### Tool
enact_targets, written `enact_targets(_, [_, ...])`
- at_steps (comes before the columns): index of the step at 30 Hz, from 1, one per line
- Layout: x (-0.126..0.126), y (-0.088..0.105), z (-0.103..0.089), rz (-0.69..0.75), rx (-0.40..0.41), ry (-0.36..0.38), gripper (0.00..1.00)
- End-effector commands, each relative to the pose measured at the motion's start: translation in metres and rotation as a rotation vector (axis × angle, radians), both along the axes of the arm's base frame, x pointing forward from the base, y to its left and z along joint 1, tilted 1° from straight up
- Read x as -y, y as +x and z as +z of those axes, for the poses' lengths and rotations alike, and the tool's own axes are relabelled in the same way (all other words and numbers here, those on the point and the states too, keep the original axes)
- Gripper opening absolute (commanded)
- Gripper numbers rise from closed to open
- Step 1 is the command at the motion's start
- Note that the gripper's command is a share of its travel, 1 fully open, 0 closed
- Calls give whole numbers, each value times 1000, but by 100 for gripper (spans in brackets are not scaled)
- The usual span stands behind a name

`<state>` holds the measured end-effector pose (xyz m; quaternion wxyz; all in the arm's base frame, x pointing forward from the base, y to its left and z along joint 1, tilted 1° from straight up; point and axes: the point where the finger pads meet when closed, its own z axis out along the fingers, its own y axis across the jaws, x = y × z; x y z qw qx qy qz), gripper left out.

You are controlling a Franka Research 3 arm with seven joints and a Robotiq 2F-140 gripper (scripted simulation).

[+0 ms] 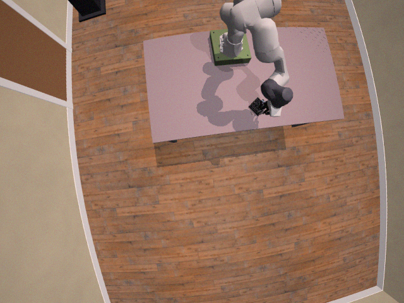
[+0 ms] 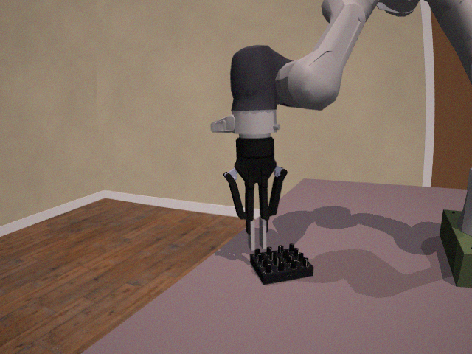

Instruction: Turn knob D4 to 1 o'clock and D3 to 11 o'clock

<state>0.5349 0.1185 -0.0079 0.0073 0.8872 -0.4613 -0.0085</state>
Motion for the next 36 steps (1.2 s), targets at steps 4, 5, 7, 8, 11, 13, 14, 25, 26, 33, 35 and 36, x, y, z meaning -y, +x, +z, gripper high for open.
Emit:
enact_targets(4, [0, 0, 0, -5, 2, 1, 12])
enact_targets(5, [0, 0, 0, -5, 2, 1, 12])
enact_targets(7, [0, 0, 0, -5, 2, 1, 12])
enact_targets(8, [0, 0, 0, -5, 2, 1, 12])
enact_targets(11, [0, 0, 0, -5, 2, 1, 12])
enact_targets(13, [0, 0, -1, -5, 2, 1, 12])
enact_targets(14, [0, 0, -1, -5, 2, 1, 12])
enact_targets(25, [0, 0, -8, -5, 2, 1, 12])
enact_targets(26, [0, 0, -9, -5, 2, 1, 12])
enact_targets(33, [0, 0, -13, -5, 2, 1, 12])
enact_targets(35, [0, 0, -14, -5, 2, 1, 12])
enact_targets(36, [0, 0, -14, -5, 2, 1, 12])
